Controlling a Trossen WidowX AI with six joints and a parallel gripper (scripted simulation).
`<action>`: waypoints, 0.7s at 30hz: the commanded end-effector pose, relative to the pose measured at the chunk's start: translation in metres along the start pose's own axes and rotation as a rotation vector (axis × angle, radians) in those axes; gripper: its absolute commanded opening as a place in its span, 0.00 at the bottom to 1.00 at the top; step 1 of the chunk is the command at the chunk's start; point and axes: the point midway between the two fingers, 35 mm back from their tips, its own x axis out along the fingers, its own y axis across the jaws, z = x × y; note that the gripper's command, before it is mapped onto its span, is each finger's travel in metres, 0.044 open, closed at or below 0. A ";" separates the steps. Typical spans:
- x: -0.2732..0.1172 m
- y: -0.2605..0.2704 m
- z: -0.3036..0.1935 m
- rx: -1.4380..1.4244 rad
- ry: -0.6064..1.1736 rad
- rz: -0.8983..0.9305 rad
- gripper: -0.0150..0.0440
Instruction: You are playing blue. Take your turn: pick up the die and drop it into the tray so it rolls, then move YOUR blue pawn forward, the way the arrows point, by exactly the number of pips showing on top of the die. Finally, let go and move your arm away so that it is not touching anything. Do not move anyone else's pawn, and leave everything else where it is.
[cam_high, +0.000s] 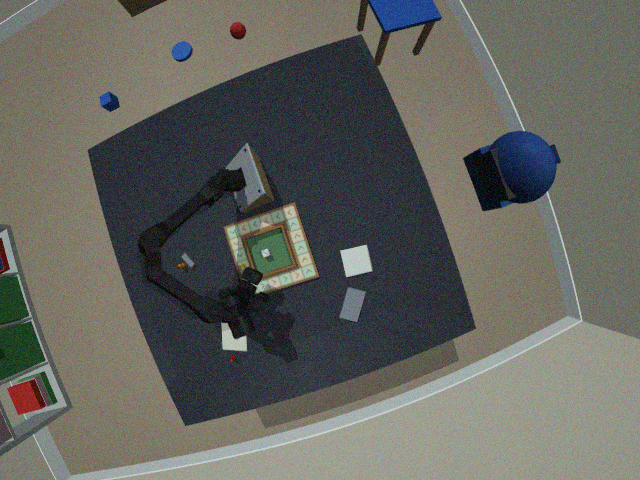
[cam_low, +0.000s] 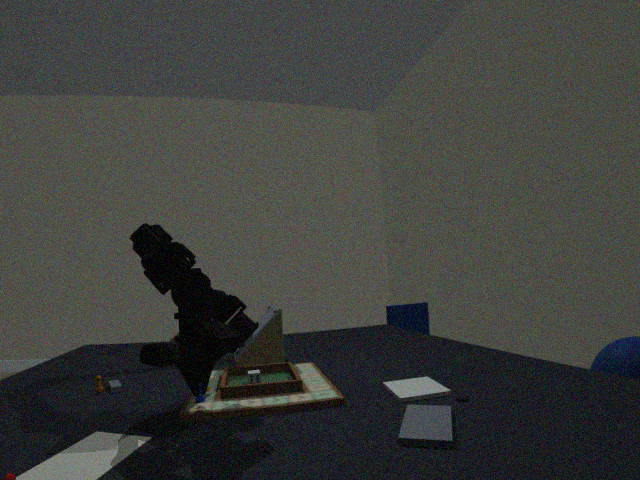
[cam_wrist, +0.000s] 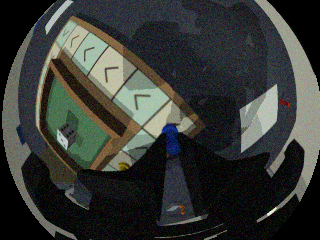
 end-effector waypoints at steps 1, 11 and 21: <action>-0.017 -0.001 0.004 0.002 -0.002 -0.001 0.25; -0.073 -0.001 0.006 0.002 -0.004 0.001 0.25; -0.113 0.003 0.001 0.001 0.000 0.000 0.25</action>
